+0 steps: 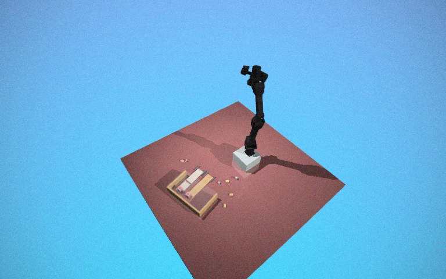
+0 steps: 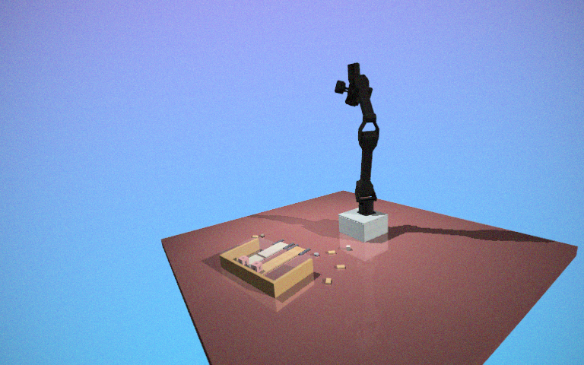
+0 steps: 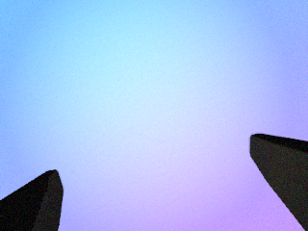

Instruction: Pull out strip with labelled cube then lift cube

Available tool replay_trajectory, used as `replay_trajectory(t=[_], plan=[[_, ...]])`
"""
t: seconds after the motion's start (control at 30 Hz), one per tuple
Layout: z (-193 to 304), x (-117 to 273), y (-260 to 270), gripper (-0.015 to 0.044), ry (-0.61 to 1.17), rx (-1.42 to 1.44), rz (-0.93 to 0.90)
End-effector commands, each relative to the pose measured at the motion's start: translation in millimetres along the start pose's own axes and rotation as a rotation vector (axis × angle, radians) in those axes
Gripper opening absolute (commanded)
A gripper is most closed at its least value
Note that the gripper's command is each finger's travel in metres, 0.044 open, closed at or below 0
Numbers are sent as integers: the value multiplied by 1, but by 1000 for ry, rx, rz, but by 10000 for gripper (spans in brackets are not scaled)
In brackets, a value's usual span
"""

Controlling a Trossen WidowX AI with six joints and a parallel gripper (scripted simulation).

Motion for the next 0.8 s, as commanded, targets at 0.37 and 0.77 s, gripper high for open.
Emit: replay_trajectory(t=[0.37, 0.77], plan=[[-68, -2, -88, 400, -245, -361, 312], [-178, 48, -180, 400, -712, -732, 499]])
Point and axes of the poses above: the point midway between the two fingers, 35 mm back from their tips, its own x axis back along the fingers, its own y axis across the jaws, z = x × y, the point moved 1 cm from there along x, back along the fingers, and after that the axes turned 2 degrees about x, right-handed, at the moved point
